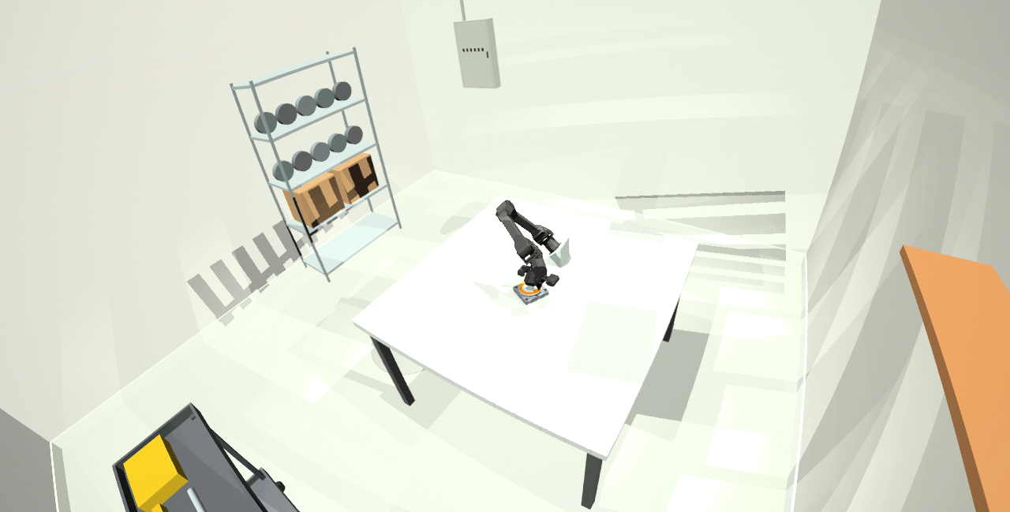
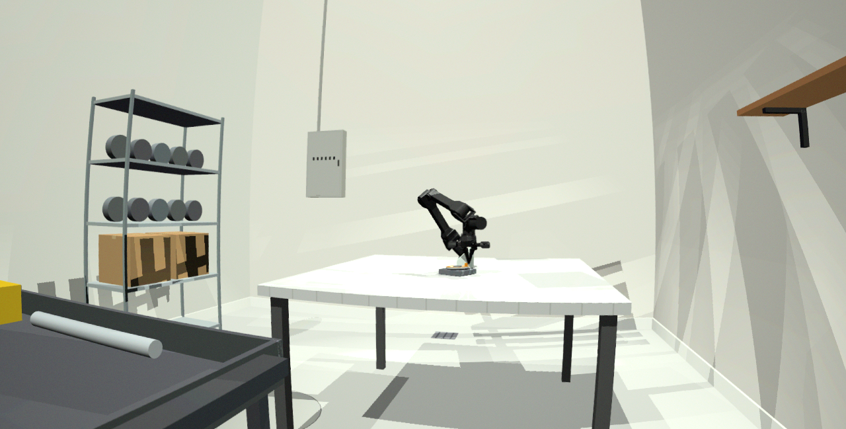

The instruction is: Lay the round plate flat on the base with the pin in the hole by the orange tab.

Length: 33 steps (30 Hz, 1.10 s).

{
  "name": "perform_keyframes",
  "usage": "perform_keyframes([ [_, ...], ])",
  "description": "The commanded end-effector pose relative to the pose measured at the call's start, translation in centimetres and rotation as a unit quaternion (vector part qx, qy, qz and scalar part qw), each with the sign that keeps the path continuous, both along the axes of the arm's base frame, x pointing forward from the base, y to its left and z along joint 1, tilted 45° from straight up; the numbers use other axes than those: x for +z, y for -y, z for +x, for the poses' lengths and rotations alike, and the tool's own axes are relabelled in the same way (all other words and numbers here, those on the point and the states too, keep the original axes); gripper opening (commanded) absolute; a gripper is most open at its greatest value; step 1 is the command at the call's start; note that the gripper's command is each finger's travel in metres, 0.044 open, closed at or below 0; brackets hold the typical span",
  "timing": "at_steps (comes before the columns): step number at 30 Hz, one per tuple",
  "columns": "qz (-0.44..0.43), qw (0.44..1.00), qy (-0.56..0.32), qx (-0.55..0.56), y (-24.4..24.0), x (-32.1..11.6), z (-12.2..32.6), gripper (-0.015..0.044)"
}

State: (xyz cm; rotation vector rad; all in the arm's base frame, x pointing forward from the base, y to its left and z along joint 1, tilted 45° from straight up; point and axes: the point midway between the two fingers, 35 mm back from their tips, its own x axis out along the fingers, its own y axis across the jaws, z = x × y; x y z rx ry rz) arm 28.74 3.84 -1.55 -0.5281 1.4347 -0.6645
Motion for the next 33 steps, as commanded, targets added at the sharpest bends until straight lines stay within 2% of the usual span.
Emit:
perform_keyframes([
  [1,-0.003,1.000,-0.003,-0.001,0.3,0.0,0.3,0.0000],
  [8,-0.002,1.000,-0.003,-0.001,-0.1,0.5,0.6,0.0000],
  [17,-0.002,1.000,-0.003,-0.001,-2.9,3.4,0.6,0.0000],
  [33,-0.002,1.000,-0.002,0.004,-2.6,2.9,0.7,0.0000],
])
